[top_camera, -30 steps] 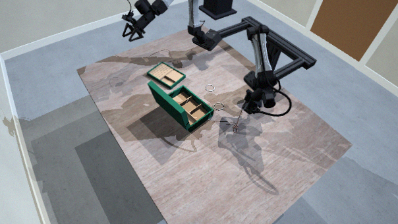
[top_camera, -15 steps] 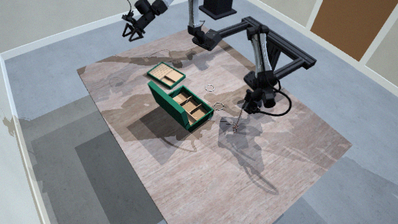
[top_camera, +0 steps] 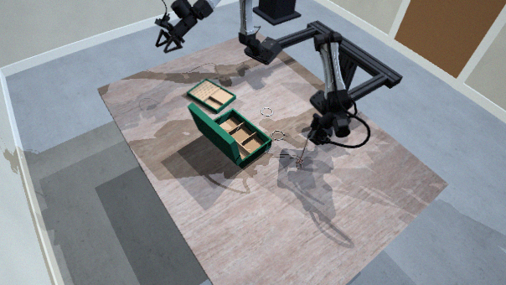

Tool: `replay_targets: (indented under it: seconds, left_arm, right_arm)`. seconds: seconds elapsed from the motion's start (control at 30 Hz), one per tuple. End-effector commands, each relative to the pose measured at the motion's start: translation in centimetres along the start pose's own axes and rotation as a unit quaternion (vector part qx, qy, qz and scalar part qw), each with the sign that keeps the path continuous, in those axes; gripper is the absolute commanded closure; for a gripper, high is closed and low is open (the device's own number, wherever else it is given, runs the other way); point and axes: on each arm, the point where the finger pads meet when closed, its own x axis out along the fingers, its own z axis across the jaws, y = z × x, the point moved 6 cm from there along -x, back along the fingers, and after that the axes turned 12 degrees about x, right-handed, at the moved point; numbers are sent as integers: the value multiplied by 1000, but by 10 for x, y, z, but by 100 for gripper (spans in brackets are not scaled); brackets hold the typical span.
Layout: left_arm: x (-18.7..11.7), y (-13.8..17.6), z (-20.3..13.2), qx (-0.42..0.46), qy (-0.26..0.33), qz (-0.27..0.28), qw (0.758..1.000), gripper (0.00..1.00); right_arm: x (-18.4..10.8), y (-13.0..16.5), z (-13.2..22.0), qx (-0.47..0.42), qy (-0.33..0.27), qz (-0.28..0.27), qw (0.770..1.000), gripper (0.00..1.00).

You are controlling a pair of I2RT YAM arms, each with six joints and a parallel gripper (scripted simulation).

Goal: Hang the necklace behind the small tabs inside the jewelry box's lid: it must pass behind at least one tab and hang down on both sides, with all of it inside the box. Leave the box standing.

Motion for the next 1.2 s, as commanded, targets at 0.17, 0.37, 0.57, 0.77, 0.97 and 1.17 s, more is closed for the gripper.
replay_targets:
  seconds: [0.17, 0.37, 0.57, 0.77, 0.97, 1.17]
  left_arm:
    - [2, 2, -3, 19, 7, 14, 1000, 97]
    - [4, 6, -6, 27, 17, 30, 999, 97]
    - [5, 5, -7, 27, 20, 30, 999, 97]
    - [5, 5, -7, 27, 20, 30, 999, 97]
    - [5, 5, -7, 27, 20, 30, 999, 97]
    - [5, 5, -7, 27, 20, 30, 999, 97]
  right_arm:
    - [-3, -8, 3, -2, -6, -13, 1000, 0]
    - [-3, -8, 3, -2, -6, -13, 1000, 0]
    - [-3, -8, 3, -2, -6, -13, 1000, 0]
    - [-3, -8, 3, -2, -6, -13, 1000, 0]
    - [-3, -8, 3, -2, -6, -13, 1000, 0]
    - [-3, -8, 3, -2, -6, -13, 1000, 0]
